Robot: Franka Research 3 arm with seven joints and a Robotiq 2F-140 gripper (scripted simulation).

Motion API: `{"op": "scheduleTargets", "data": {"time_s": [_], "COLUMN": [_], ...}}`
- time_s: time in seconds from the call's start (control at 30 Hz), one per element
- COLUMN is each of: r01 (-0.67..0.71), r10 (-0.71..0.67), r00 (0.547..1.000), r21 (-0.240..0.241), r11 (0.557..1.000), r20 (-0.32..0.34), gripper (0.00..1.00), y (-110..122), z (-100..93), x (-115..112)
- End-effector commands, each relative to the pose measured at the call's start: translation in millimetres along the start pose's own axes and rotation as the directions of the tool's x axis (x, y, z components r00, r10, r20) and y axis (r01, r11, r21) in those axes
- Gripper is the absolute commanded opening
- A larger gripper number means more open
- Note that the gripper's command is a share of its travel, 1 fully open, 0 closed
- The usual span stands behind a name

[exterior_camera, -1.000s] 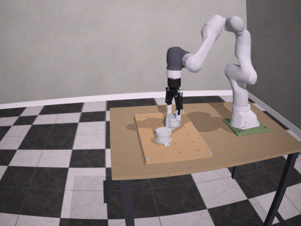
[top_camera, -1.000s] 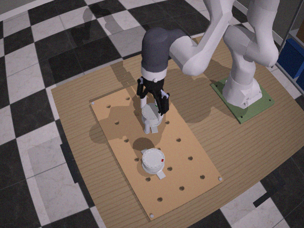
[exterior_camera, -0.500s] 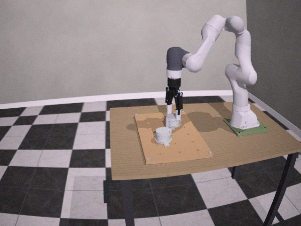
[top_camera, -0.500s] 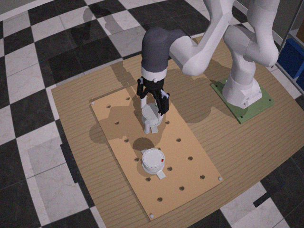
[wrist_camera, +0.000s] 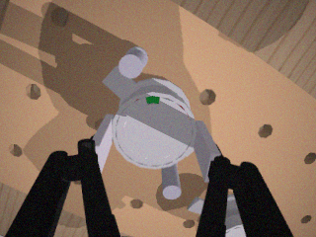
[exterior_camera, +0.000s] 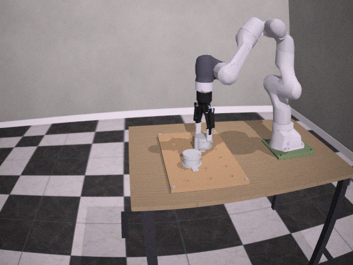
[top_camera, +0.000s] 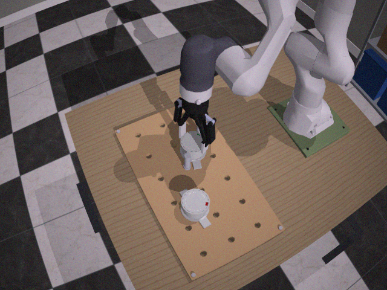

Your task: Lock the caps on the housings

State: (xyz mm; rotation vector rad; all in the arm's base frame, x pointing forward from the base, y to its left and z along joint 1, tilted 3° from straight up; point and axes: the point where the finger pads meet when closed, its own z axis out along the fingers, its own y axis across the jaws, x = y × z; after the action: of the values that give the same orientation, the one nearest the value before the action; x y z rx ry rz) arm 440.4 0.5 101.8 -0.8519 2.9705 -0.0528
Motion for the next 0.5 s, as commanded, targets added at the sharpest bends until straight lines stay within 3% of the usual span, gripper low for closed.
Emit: {"op": "scheduleTargets", "data": {"time_s": [0.0, 0.27, 0.47], "r01": [0.098, 0.294, 0.343], "r10": [-0.098, -0.294, -0.343], "r00": [0.995, 0.956, 0.939], "r21": [-0.002, -0.002, -0.002], "r11": [0.995, 0.956, 0.939], "r20": [-0.002, -0.002, -0.002], "gripper": [0.1, 0.1, 0.1], "y": [0.9, 0.9, 0.9], "z": [1.6, 1.6, 1.6], "x": [1.0, 1.0, 1.0]}}
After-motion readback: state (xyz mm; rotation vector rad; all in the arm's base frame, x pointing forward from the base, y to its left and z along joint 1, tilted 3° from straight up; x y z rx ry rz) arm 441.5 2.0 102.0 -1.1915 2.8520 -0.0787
